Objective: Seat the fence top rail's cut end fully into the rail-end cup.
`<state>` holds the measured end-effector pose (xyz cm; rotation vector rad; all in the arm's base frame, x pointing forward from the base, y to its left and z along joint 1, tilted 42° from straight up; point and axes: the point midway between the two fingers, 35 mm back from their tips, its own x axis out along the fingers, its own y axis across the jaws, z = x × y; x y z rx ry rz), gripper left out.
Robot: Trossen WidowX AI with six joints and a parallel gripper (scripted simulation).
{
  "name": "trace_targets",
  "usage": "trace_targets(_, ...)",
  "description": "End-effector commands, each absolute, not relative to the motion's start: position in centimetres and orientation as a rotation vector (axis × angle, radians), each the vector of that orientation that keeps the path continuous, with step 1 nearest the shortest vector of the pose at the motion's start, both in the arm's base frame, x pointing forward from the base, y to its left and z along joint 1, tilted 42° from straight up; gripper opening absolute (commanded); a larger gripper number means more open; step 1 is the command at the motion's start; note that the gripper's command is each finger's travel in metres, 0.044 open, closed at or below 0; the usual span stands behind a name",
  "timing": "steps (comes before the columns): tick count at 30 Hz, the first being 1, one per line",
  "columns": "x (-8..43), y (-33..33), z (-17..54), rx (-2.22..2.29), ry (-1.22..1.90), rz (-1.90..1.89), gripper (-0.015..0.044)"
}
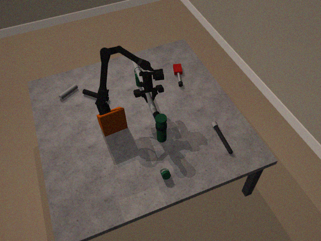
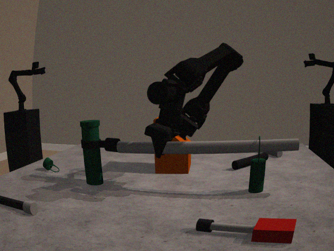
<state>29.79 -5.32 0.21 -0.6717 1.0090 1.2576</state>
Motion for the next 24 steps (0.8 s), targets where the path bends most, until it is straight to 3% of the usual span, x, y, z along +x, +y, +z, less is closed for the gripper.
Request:
trace_targets(1,29.76,-5.71,0.24,-0.68,1.016,1.253,0.0)
trace_targets(24,29.73,-5.98,0.24,-0.683,1.019,1.253,0.0)
